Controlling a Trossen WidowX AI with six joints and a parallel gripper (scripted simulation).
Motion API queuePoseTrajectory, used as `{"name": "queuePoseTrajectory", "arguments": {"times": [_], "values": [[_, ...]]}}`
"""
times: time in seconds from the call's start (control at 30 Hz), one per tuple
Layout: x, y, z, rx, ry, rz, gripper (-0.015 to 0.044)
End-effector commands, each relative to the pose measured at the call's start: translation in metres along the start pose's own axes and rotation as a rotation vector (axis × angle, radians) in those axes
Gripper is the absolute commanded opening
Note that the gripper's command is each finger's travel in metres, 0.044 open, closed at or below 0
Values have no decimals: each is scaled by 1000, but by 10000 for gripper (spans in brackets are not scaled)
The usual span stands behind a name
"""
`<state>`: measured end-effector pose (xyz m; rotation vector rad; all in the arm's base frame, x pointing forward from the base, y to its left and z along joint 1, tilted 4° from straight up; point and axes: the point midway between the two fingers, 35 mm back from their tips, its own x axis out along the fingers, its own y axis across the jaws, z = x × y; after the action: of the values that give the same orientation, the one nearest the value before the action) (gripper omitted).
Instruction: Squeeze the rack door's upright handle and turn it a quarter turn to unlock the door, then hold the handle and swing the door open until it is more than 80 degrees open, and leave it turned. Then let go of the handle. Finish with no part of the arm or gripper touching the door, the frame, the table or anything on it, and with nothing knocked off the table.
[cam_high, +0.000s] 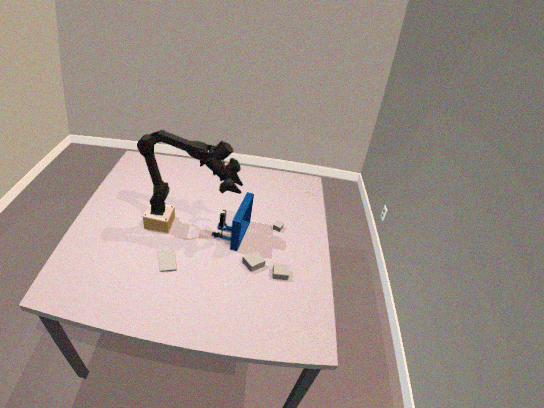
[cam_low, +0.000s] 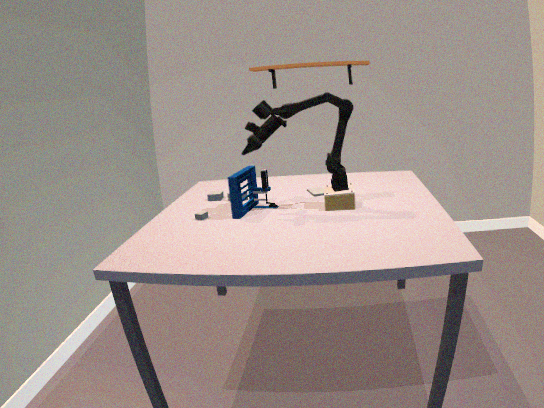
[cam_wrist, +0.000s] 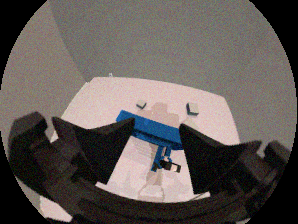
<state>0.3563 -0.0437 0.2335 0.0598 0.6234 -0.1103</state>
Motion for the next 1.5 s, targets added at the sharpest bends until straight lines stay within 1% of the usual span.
{"name": "queuePoseTrajectory", "arguments": {"times": [0.0,0.43,0.9,1.1,1.47], "values": [[6,-7,-7,13,99,-10,297],[17,-34,-41,84,461,-49,297],[7,-58,-72,187,843,-64,297],[7,-59,-74,193,861,-64,297],[20,-58,-87,193,861,-63,297]]}}
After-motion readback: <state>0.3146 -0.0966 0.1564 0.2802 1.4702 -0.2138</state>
